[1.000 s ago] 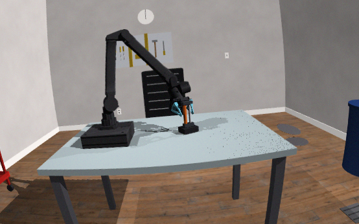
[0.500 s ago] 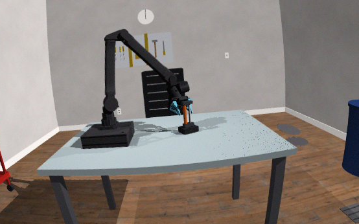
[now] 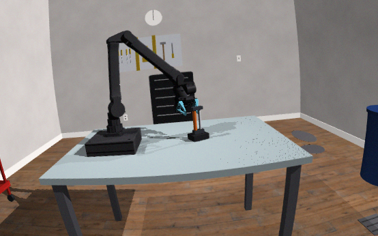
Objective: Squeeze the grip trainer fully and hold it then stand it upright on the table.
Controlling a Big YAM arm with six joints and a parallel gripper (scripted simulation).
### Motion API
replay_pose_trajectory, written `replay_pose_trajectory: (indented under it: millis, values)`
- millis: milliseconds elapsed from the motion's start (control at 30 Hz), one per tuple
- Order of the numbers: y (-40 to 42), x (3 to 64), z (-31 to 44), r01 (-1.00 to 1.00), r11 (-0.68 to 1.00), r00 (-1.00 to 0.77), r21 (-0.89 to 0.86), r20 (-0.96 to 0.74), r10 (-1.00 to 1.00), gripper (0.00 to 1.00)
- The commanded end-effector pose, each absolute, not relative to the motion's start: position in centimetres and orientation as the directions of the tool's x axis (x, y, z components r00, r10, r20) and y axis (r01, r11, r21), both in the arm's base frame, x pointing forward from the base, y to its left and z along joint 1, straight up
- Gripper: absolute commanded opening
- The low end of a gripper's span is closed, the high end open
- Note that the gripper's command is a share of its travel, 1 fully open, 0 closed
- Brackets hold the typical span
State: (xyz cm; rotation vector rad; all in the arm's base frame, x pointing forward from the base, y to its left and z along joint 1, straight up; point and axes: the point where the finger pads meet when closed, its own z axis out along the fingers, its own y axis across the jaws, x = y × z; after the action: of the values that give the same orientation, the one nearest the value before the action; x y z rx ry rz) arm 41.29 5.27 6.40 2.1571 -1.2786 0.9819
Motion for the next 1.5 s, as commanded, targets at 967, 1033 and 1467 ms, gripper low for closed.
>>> replay_pose_trajectory:
  millis: [967,1033,1467]
  values:
    - [11.4,40.5,13.3,-0.885,-0.46,0.255,-0.068,0.757,-0.602,0.76]
    - [11.5,40.5,13.3,-0.885,-0.46,0.256,-0.066,0.757,-0.601,0.76]
    - [11.2,40.5,13.3,-0.888,-0.456,0.253,-0.065,0.757,-0.602,0.76]
